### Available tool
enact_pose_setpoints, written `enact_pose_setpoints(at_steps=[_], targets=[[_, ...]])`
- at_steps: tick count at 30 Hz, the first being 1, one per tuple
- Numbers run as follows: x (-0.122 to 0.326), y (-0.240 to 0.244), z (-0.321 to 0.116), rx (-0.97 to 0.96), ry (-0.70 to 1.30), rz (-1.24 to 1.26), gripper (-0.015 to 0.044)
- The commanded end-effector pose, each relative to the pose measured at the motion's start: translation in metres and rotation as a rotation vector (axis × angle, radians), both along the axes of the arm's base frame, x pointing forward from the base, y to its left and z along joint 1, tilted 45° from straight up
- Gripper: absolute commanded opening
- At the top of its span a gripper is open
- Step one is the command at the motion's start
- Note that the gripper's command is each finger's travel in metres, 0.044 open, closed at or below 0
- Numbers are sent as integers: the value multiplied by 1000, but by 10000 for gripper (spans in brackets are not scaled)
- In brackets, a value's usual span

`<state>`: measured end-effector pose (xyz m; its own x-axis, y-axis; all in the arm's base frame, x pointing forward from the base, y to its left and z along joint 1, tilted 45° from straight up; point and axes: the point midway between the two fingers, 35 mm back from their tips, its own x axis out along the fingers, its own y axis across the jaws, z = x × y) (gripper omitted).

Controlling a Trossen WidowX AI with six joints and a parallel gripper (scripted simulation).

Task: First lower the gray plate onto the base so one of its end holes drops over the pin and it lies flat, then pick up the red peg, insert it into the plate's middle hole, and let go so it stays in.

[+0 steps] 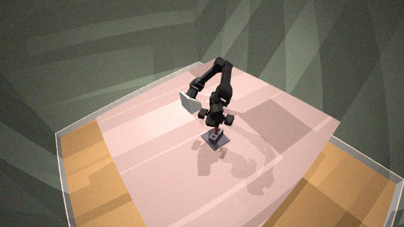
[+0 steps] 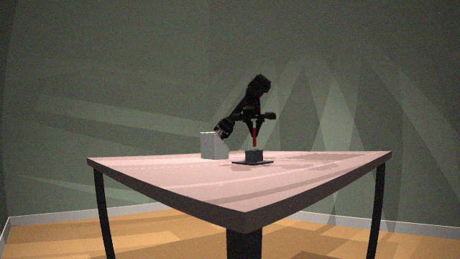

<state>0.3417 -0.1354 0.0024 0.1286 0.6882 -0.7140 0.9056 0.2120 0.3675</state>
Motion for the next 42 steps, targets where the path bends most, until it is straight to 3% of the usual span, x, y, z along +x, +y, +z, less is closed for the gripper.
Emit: enact_pose_setpoints(at_steps=[1,42], targets=[[0,0,0,0,0,0,0],[0,11,-13,-4,4,7,0]])
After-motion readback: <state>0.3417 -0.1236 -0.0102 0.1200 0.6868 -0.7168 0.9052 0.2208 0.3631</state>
